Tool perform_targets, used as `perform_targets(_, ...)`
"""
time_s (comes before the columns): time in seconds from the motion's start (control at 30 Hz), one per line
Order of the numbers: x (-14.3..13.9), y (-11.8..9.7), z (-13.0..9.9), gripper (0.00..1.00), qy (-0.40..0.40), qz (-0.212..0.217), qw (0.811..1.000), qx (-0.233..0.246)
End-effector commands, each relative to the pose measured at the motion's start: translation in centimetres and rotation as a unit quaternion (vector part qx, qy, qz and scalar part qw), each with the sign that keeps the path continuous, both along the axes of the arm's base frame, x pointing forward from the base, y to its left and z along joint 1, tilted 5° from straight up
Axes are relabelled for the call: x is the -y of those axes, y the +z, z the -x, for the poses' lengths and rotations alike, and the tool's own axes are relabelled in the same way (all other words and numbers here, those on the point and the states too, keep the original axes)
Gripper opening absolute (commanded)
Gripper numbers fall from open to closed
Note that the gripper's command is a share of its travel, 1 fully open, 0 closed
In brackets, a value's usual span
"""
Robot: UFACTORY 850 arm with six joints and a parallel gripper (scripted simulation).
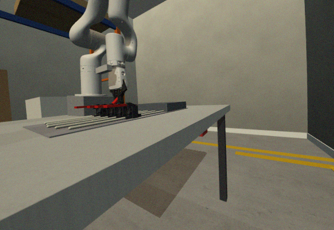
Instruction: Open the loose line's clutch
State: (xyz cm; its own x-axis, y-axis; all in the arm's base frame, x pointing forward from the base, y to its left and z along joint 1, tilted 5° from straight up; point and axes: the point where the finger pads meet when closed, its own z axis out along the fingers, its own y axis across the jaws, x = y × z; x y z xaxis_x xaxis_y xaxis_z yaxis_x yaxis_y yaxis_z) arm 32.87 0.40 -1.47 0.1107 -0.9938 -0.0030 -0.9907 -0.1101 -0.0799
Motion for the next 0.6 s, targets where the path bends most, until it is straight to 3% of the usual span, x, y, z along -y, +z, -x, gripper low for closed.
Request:
perform_targets(0.0, -0.2, -0.5, 0.0, 0.00, 0.000, 0.000, 1.000, 0.000)
perform_targets(0.57, -0.7, -2.0, -0.1, 0.00, 0.000, 0.000, 1.000, 0.000)
